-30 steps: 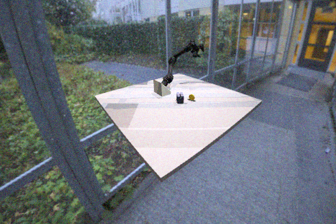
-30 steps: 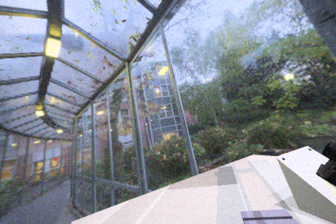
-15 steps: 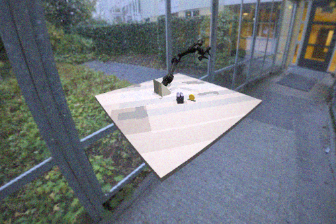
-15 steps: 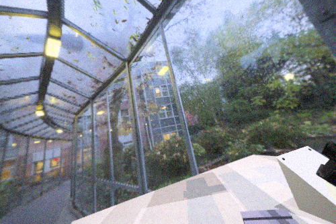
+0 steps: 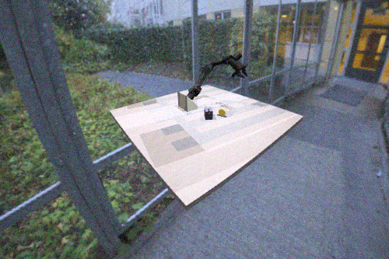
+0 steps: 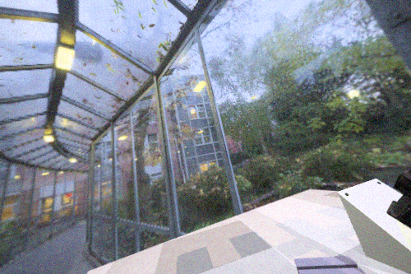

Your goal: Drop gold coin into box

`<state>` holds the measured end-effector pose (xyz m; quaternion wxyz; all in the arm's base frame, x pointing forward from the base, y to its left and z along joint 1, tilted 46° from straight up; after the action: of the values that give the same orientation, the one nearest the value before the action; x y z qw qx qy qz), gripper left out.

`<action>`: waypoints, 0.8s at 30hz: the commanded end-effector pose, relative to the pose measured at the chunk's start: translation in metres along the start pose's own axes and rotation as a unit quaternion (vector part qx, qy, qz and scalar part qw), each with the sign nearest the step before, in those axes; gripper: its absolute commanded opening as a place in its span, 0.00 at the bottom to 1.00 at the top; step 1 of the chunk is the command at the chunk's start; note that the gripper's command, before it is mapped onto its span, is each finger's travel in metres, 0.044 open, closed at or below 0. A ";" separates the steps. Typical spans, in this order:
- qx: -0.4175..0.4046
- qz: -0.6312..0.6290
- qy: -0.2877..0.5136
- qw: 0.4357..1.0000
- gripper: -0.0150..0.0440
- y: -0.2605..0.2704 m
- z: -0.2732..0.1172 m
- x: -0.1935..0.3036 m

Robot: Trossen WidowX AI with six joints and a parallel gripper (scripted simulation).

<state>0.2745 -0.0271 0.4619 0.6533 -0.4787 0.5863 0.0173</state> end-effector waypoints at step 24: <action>-0.200 0.590 0.339 0.705 0.53 0.086 0.015 0.269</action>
<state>0.3211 -0.1168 0.1975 0.1666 -0.1328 0.9127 0.3487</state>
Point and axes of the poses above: the point midway between the two fingers, 35 mm back from their tips, its own z axis out along the fingers, its own y axis across the jaws, x = y × z, the point moved 7 cm from there along -z, back along the fingers, and after that the axes turned 9 degrees about -z, right-handed, at the moved point
